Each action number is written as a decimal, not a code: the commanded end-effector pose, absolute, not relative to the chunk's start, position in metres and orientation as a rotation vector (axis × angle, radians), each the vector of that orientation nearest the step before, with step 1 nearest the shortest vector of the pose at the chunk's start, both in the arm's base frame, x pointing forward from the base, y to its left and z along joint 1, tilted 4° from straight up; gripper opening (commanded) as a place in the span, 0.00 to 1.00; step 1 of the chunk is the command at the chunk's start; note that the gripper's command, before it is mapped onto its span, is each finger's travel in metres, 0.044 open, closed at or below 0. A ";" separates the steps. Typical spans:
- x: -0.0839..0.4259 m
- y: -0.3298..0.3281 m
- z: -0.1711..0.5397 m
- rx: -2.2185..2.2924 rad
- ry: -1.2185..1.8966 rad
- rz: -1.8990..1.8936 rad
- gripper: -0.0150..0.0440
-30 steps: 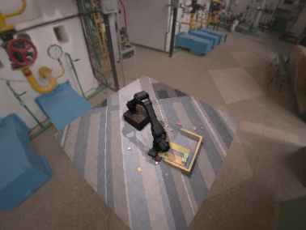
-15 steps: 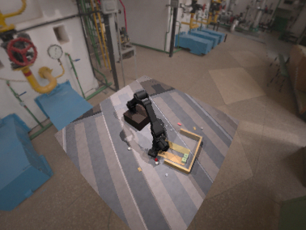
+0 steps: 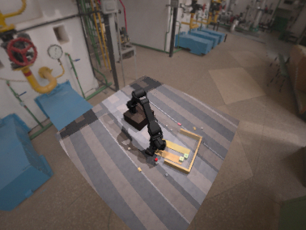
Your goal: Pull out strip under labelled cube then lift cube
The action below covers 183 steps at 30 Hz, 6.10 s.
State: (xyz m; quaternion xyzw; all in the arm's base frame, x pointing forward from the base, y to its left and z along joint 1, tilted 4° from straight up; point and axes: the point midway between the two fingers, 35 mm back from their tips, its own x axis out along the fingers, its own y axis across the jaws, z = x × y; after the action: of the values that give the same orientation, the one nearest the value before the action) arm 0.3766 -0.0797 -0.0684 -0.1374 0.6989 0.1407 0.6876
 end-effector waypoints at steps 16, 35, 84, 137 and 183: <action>0.343 -0.091 -0.073 -0.309 1.587 0.318 0.25; 0.316 -0.101 -0.073 -0.310 1.590 0.318 0.25; 0.248 -0.126 -0.071 -0.311 1.596 0.317 0.25; 0.247 -0.133 -0.023 -0.312 1.596 0.317 0.25; 0.401 -0.070 -0.007 -0.355 1.575 0.367 1.00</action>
State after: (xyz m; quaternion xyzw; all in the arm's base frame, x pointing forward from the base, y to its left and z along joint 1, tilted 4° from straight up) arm 0.3907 -0.0771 -0.0056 -0.1623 0.6983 0.1625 0.6780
